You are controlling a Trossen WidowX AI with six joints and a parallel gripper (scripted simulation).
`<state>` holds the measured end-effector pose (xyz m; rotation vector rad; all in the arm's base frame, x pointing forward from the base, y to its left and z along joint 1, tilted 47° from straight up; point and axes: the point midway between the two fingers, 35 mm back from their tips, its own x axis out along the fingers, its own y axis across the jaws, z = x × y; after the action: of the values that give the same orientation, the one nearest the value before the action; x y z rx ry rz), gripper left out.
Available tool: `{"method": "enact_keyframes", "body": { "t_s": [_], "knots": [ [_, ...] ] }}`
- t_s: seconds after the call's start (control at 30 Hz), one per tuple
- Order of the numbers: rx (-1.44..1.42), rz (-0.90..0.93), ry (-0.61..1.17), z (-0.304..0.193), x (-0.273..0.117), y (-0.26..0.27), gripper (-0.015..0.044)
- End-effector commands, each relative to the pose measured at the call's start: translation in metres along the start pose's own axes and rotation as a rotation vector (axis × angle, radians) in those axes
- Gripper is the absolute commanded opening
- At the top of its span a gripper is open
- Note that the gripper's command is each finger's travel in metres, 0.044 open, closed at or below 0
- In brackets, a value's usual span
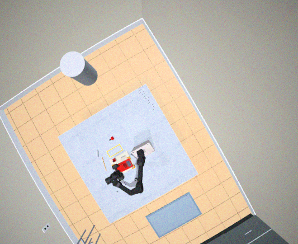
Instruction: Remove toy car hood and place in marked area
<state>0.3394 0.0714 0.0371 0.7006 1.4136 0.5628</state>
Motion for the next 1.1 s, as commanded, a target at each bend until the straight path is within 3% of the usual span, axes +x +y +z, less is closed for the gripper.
{"method": "enact_keyframes", "body": {
  "t_s": [0.0, 1.07],
  "knots": [
    [0.006, 0.004, -0.001, 0.000, 0.003, 0.000, 0.0440],
    [0.006, 0.006, 0.000, -0.002, 0.023, 0.000, 0.0440]
  ]
}}
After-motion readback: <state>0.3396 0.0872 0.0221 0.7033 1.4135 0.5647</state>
